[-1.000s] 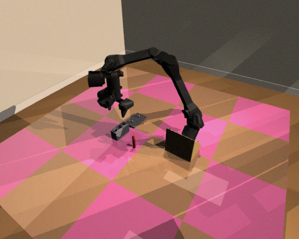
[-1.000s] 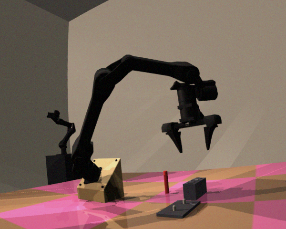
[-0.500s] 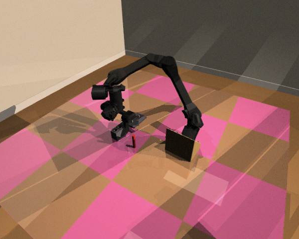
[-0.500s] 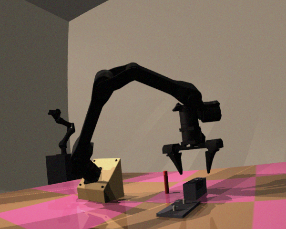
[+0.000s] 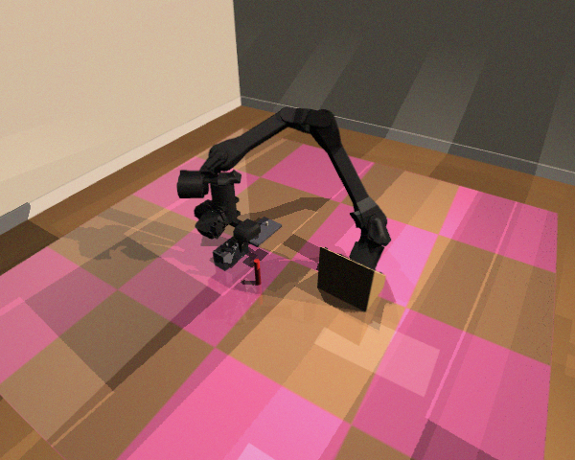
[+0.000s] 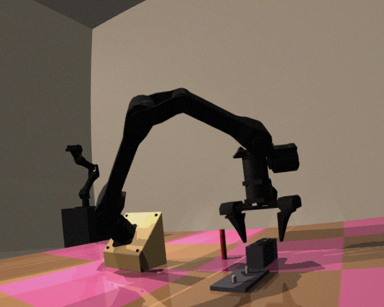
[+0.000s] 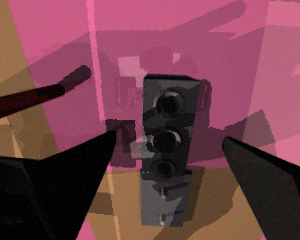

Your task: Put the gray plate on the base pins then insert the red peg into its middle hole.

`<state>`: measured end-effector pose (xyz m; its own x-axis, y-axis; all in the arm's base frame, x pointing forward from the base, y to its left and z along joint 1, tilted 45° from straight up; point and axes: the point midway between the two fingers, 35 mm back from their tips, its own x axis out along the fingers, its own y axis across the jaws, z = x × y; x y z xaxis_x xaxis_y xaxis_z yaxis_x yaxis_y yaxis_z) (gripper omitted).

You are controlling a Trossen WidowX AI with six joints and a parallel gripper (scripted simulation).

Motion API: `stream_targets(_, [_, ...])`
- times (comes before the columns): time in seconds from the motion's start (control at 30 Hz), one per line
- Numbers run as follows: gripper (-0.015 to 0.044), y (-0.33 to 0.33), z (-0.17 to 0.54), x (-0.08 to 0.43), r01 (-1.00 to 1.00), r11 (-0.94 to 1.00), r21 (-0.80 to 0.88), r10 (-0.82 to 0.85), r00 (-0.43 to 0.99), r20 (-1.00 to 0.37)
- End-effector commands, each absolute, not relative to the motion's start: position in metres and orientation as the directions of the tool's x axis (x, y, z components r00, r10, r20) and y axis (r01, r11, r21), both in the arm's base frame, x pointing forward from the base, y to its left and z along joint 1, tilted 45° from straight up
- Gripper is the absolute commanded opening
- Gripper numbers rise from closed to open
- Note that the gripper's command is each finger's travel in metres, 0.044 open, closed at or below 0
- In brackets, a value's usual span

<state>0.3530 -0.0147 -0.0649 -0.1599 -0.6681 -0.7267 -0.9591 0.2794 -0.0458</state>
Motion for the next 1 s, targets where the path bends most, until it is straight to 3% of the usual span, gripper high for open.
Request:
stream_targets(0.0, [0.044, -0.021, -0.071, 0.35, -0.96, 0.277, -0.038, -0.672, -0.166, -0.721])
stream_targets(0.73, [0.044, -0.043, -0.094, 0.343, -0.96, 0.278, -0.038, -0.674, -0.166, -0.719])
stream_targets(0.97, [0.0256, -0.043, -0.094, 0.343, -0.96, 0.278, -0.038, -0.674, -0.166, -0.719])
